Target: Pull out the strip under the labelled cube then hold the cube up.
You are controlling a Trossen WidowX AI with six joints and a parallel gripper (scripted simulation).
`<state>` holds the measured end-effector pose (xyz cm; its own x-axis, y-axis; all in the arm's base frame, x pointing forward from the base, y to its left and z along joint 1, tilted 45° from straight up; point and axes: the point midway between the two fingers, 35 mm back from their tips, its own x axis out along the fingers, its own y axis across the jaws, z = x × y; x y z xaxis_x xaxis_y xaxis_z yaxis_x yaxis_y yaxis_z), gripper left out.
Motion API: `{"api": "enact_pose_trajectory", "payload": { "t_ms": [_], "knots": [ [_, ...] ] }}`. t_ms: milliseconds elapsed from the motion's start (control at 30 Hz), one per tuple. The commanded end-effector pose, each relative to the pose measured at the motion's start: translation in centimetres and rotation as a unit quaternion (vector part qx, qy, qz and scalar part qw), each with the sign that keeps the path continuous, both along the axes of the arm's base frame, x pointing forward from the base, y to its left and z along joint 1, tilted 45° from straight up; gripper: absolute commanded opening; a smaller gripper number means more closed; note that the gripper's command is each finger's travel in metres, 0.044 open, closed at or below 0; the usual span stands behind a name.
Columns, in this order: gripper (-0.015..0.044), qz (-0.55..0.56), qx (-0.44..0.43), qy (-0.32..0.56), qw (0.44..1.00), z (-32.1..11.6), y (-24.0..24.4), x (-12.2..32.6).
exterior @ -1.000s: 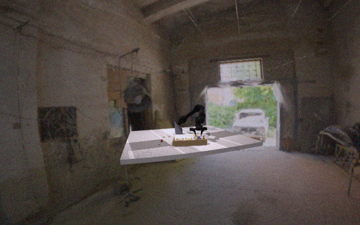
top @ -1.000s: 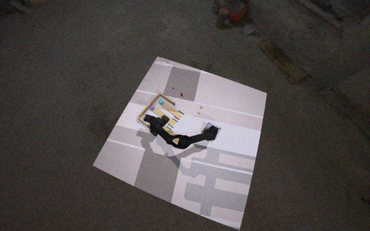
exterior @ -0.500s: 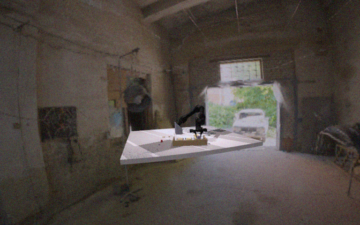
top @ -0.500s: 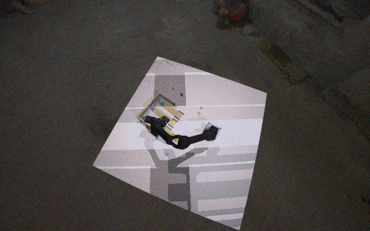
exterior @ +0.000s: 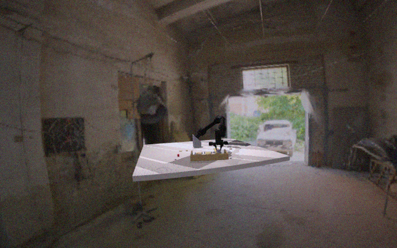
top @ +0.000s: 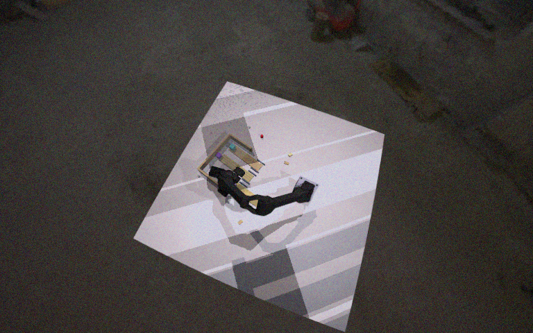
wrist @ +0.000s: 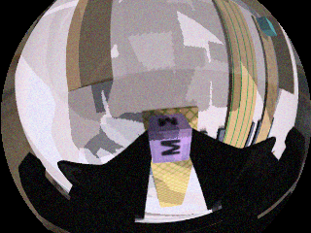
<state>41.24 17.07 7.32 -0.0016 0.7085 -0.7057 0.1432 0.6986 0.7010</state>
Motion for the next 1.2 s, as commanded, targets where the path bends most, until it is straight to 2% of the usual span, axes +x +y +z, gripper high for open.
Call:
{"api": "enact_pose_trajectory", "payload": {
  "t_ms": [0, 500, 1167],
  "knots": [
    [0.0000, -0.001, -0.003, 0.000, 1.000, 0.2, -0.9, -0.8],
    [0.0000, -0.004, -0.002, 0.004, 1.000, 1.2, -4.3, -5.2],
    [0.0000, -0.004, -0.003, 0.006, 1.000, -0.8, -6.4, -11.6]
  ]
}}
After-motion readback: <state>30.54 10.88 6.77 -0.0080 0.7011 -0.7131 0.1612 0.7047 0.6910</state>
